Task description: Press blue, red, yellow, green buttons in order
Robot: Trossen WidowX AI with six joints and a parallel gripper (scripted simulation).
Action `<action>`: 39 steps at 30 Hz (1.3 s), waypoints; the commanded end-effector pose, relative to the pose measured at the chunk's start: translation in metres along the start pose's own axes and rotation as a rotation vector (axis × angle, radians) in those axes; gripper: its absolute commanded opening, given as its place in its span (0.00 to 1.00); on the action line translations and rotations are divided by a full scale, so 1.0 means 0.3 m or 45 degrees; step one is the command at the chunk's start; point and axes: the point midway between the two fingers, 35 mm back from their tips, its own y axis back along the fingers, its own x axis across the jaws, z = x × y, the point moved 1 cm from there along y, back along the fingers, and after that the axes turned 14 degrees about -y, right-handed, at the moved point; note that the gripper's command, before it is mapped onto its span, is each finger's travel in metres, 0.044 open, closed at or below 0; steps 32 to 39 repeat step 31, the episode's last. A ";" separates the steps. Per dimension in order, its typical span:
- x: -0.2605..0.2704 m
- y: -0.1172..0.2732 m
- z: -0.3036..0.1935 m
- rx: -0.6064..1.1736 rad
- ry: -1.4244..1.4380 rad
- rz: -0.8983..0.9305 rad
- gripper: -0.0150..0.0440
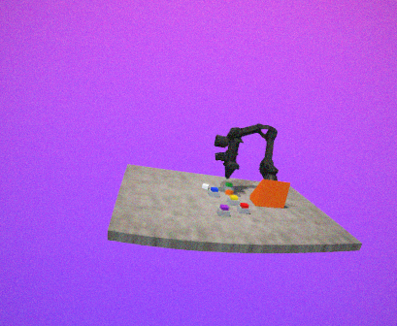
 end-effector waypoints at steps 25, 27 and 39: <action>1.176 0.157 -0.169 0.035 0.032 -0.015 0.93; 1.200 0.151 -0.194 0.031 0.029 -0.027 0.93; 1.203 0.150 -0.198 0.030 0.029 -0.028 0.93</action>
